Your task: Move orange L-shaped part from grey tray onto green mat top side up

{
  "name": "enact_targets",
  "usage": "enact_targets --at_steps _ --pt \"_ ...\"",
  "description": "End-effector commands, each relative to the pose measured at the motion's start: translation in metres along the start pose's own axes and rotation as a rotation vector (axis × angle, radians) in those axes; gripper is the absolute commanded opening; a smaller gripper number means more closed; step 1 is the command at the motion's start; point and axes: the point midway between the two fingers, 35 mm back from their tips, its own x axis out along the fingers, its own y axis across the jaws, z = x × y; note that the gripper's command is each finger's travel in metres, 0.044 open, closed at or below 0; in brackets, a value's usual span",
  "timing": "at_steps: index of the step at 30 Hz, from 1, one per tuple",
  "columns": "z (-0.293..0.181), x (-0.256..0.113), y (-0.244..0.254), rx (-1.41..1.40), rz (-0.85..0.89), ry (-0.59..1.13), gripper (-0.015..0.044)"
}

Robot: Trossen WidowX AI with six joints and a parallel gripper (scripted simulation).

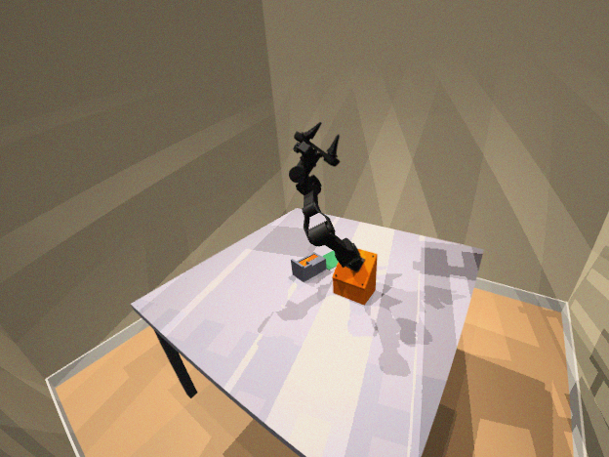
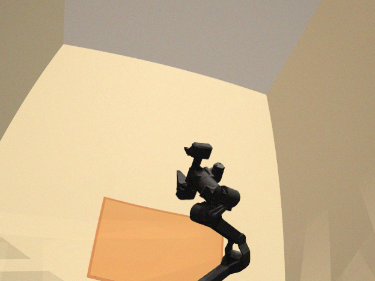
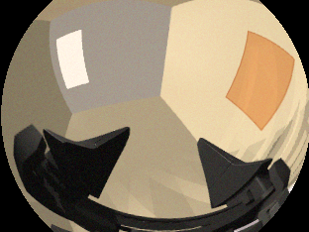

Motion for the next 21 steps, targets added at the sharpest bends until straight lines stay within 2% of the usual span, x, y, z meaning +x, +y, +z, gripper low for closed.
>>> enact_targets --at_steps 1,3,7,9,14,21 --pt "-0.002 -0.001 0.004 -0.013 0.018 0.005 0.0374" --pt "-0.013 -0.006 0.019 -0.071 0.092 0.03 0.0321" --pt "-0.062 -0.041 0.077 -0.268 0.406 0.144 0.0216" --pt "-0.079 -0.054 0.088 -0.324 0.493 0.185 0.018" --pt "-0.126 -0.098 0.117 -0.459 0.743 0.313 0.018" --pt "-0.184 -0.173 0.129 -0.606 1.061 0.531 0.018"
